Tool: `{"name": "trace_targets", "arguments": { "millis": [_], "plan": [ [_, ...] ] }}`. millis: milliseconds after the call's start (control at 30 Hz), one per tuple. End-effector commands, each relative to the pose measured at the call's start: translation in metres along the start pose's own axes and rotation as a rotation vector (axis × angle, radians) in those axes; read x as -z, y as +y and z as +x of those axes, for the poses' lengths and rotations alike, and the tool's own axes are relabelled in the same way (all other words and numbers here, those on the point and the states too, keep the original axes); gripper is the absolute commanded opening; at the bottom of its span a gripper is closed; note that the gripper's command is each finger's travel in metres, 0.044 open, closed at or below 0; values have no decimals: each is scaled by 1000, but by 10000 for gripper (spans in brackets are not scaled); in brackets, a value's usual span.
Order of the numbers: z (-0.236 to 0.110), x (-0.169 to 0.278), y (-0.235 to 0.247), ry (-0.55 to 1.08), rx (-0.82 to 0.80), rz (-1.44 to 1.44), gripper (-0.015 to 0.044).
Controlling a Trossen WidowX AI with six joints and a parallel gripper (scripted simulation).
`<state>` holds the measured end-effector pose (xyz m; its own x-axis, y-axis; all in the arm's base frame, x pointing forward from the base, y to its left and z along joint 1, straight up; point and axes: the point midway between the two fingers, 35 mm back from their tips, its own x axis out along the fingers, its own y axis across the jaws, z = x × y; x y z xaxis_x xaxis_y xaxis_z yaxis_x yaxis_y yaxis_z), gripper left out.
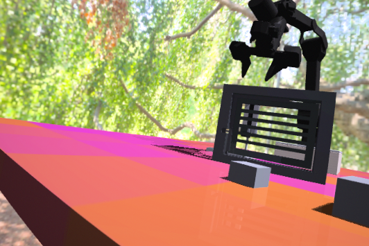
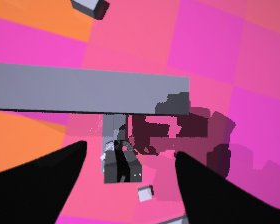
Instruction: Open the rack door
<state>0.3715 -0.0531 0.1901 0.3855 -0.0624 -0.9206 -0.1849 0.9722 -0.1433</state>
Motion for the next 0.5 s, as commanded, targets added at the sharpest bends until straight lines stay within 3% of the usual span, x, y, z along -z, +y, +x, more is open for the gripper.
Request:
{"name": "trace_targets", "arguments": {
  "millis": [0, 333, 467],
  "plan": [
    [6, 7, -2, 96, -34, -23, 290],
    [15, 26, -3, 317, -131, -68, 290],
    [15, 27, -3, 331, -138, -71, 290]
  ]
}}
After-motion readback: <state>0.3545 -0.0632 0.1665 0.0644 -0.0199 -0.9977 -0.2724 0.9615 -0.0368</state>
